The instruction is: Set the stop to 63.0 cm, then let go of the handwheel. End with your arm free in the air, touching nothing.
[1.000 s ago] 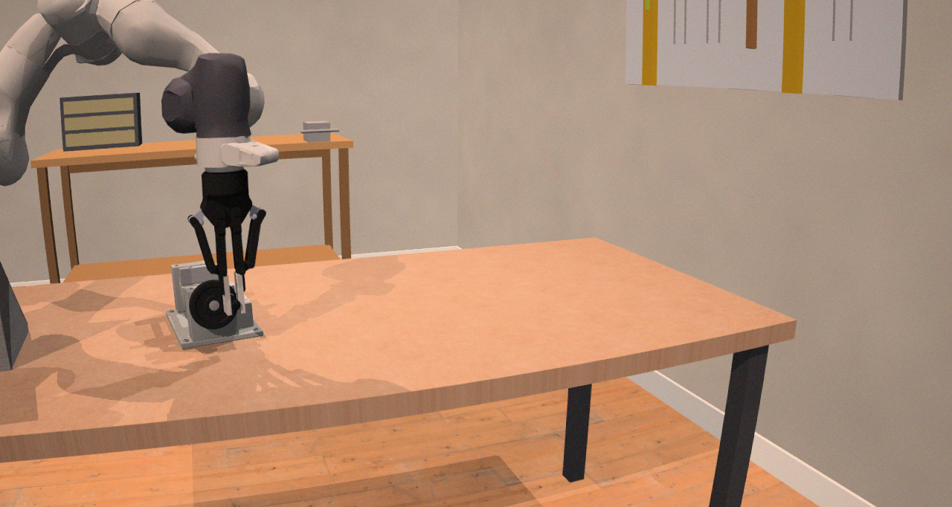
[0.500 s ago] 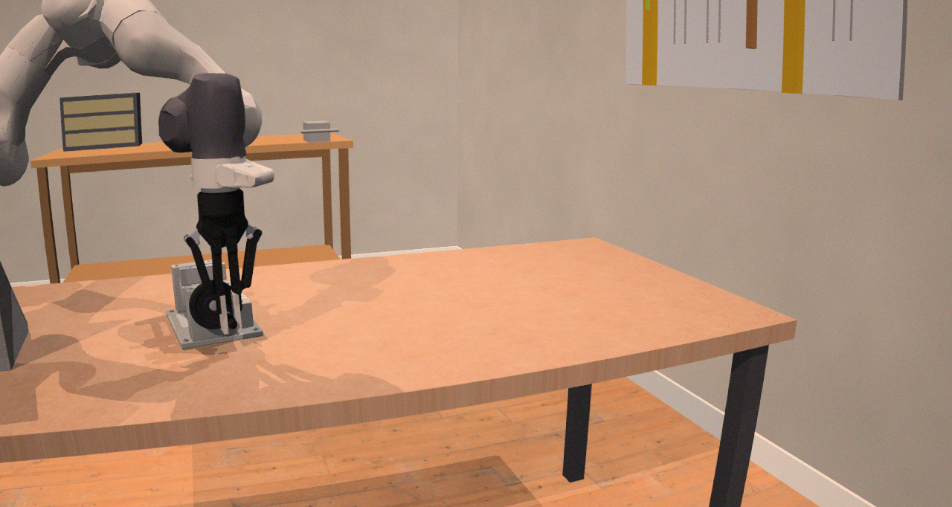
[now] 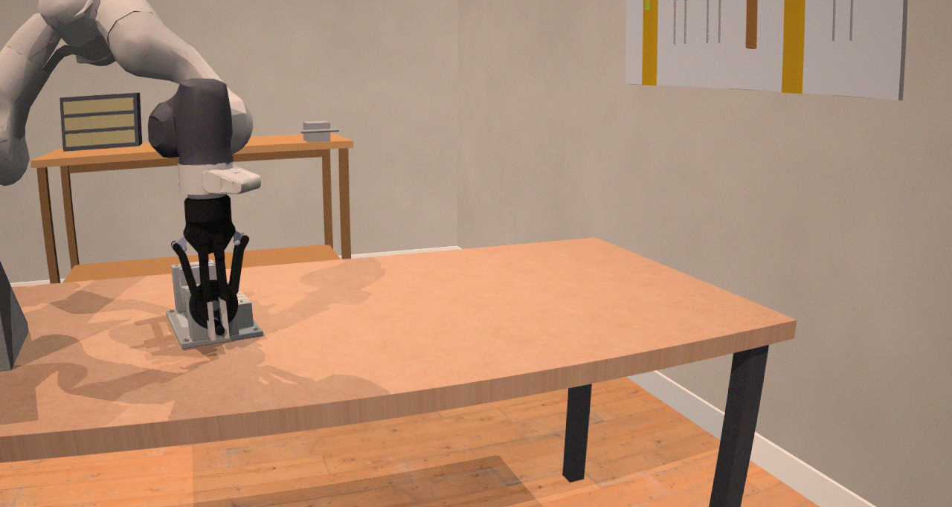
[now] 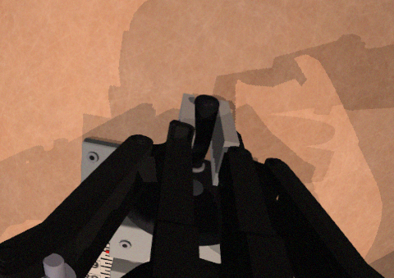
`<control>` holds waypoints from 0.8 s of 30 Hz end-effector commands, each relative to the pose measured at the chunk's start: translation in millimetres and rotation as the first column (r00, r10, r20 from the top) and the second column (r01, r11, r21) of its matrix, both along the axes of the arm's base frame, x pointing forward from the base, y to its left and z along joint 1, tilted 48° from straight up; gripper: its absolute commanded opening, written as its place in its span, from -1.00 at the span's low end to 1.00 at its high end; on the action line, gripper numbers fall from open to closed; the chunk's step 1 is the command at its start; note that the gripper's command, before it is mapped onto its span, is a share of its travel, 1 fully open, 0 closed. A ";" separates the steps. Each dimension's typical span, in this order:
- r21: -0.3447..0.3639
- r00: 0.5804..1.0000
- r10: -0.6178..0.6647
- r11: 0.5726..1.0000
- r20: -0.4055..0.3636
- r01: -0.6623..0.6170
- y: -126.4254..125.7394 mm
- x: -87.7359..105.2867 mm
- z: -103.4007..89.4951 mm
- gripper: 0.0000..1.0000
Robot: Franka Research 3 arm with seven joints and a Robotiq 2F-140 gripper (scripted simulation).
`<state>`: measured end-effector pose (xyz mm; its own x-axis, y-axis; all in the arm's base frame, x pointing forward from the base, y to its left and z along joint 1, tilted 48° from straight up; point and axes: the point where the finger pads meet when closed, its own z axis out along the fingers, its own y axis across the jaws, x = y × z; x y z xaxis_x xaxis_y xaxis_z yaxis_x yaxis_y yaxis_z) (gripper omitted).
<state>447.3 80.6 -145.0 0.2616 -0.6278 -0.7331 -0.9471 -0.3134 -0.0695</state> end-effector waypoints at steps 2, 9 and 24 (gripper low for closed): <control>0.004 1.000 0.005 1.000 0.007 -0.005 -3.5 -8.4 0.2 -0.92; 0.004 1.000 0.005 1.000 0.007 -0.005 -11.7 -16.4 4.2 -0.92; 0.004 1.000 0.005 1.000 0.007 -0.005 -38.6 -13.1 28.2 -0.92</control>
